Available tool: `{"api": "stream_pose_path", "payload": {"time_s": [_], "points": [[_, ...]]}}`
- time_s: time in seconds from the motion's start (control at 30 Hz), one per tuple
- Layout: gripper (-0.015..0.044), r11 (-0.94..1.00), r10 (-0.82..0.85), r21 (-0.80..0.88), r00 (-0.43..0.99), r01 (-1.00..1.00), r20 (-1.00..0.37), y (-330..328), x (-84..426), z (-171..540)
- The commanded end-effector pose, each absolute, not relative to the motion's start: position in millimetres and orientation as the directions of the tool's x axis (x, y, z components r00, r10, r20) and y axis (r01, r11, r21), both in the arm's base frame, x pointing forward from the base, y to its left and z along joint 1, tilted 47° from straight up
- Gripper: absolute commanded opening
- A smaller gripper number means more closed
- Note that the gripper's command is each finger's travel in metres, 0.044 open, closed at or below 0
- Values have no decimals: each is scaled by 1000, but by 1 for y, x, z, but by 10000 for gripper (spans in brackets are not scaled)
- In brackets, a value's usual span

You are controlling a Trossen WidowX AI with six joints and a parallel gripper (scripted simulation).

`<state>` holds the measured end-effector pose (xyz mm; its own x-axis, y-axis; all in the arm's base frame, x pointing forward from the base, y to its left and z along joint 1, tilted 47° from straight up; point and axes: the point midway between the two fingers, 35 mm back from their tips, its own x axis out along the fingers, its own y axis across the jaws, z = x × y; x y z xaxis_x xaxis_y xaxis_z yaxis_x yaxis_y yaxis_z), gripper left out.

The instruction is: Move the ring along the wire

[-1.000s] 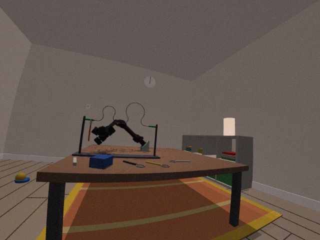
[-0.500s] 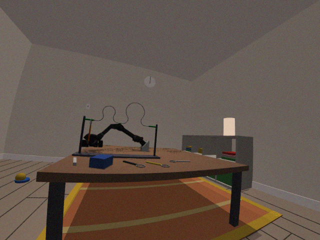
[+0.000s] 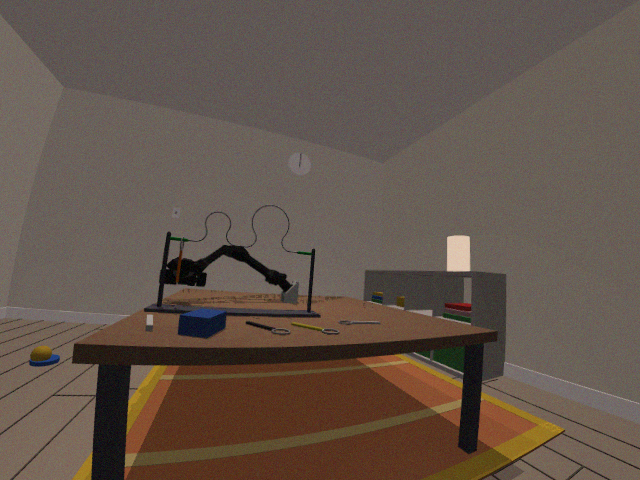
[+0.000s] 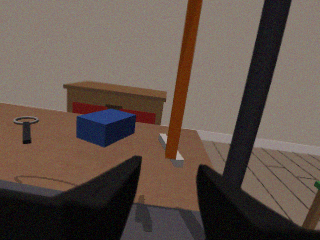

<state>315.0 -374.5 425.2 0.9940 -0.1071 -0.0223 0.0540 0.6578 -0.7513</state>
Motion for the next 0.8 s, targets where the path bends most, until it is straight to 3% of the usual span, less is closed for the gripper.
{"api": "stream_pose_path", "payload": {"time_s": [0.0,0.77], "points": [[160,655,-121,-753,993,66,-18,-371,319,434],[160,656,-121,-752,993,68,-16,-377,351,435]]}}
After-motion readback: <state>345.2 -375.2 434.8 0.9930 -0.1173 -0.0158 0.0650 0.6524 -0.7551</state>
